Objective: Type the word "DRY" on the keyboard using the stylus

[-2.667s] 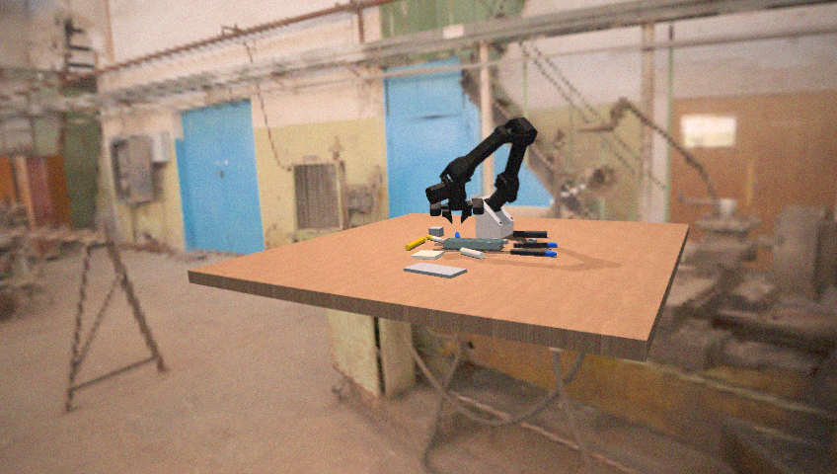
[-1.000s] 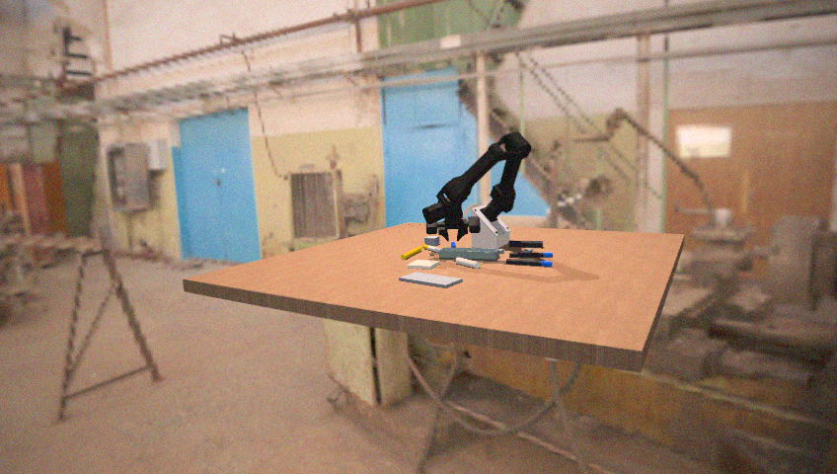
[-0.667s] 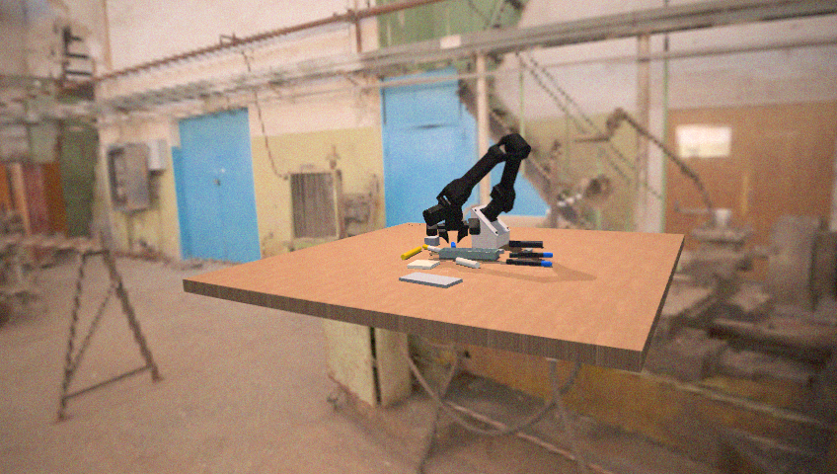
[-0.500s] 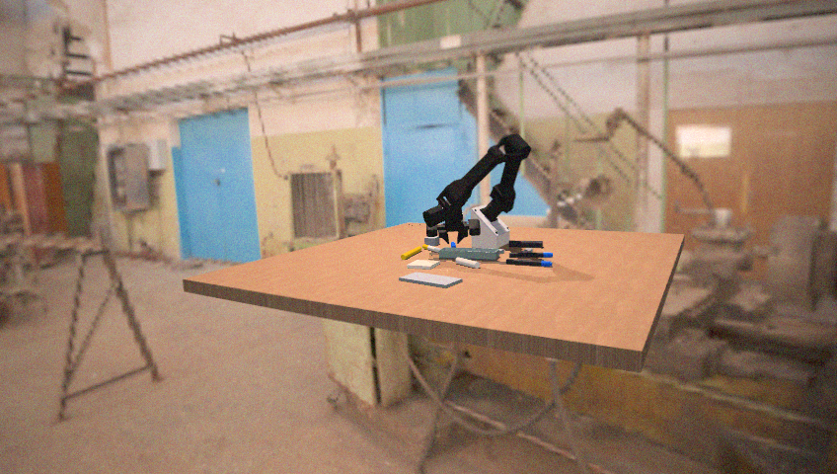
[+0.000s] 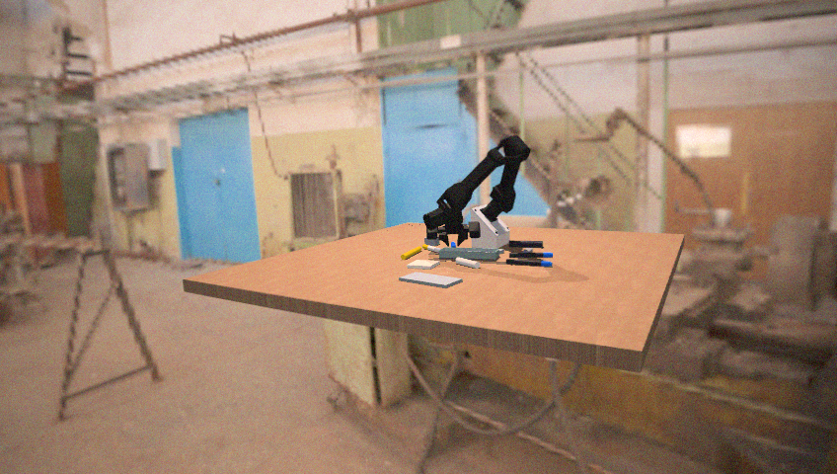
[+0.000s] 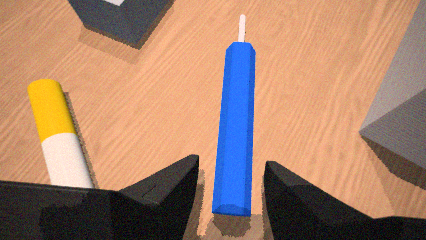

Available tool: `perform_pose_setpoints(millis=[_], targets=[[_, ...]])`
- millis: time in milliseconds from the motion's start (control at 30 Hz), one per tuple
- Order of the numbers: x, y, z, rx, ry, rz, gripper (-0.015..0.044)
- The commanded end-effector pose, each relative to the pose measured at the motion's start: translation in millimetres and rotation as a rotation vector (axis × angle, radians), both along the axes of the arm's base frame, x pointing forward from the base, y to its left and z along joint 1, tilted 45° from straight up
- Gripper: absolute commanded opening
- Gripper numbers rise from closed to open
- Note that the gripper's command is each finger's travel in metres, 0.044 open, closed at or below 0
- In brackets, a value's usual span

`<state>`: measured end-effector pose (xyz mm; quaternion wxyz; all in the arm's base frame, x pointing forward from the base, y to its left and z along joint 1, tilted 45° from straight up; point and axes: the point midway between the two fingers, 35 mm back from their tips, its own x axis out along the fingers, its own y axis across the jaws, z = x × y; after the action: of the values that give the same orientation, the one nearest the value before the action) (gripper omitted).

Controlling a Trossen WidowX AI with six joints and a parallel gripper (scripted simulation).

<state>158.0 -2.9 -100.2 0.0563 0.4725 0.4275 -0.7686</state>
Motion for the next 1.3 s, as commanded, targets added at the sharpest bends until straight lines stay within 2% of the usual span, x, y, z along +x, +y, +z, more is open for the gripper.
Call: perform_pose_setpoints(millis=[0,400,533,700,1067,1267], targets=[[-1,4,-3,0.004,0.005,-0.002,0.015],[-1,6,-5,0.004,0.006,-0.002,0.015],[-1,4,-4,0.001,0.003,0.002,0.0045],[-1,4,-4,0.001,0.003,0.002,0.0],[-1,-31,31,-0.003,0.006,0.003,0.0],[-2,-30,29,-0.002,0.018,-0.021,0.0]])
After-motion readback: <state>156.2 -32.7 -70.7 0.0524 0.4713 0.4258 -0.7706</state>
